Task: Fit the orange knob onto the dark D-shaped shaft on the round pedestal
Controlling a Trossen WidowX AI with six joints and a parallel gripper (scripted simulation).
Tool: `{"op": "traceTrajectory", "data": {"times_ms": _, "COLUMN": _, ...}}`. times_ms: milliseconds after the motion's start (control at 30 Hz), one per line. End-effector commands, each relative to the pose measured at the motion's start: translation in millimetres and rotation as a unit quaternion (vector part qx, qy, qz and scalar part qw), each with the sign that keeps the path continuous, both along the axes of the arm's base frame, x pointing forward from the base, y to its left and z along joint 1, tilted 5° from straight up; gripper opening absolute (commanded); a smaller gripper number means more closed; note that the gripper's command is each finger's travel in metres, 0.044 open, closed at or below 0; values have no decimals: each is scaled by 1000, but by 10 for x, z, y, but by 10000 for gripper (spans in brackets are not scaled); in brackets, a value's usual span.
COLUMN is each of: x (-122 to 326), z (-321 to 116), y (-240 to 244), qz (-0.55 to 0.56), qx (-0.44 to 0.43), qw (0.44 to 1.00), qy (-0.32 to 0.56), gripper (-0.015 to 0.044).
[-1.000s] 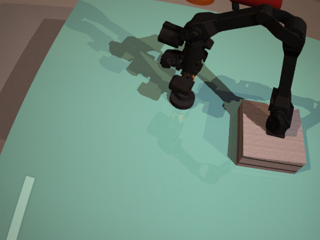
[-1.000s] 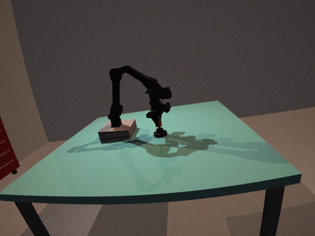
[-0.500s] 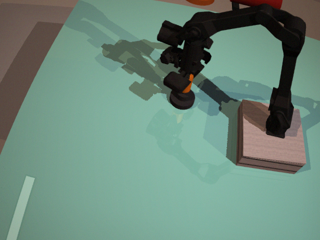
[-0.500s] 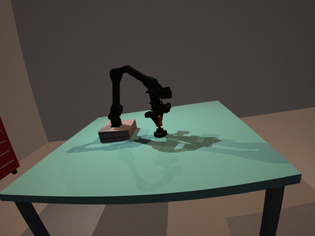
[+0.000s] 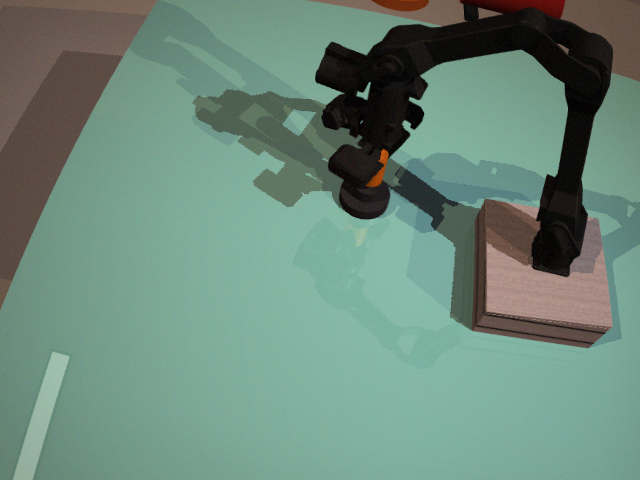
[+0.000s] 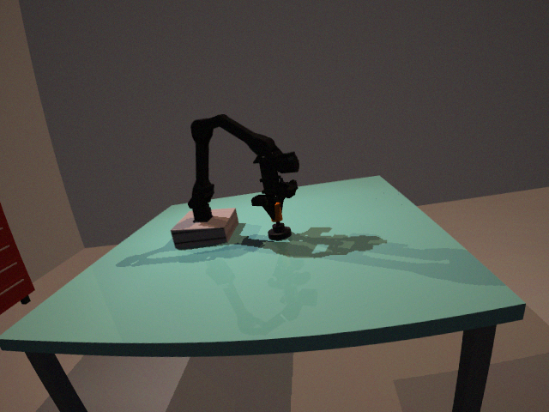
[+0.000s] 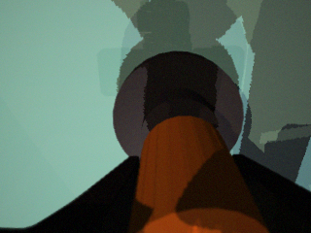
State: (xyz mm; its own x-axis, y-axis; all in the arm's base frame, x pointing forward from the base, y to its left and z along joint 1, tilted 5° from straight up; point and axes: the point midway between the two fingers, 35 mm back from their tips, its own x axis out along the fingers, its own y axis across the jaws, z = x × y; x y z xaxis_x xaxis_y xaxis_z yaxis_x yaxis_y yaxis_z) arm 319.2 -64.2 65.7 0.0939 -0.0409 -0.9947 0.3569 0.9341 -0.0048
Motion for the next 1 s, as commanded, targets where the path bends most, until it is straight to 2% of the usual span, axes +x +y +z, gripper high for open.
{"op": "traceTrajectory", "data": {"times_ms": 0, "x": -14, "z": 35, "y": 2, "qz": -2, "qx": -1, "qw": 1000, "qy": -2, "gripper": 0}}
{"op": "traceTrajectory", "data": {"times_ms": 267, "x": -3, "z": 33, "y": -1, "qz": -106, "qx": 9, "qw": 994, "qy": -6, "gripper": 0}}
{"op": "traceTrajectory", "data": {"times_ms": 967, "x": 12, "z": -6, "y": -7, "qz": -106, "qx": 9, "qw": 994, "qy": -6, "gripper": 0}}
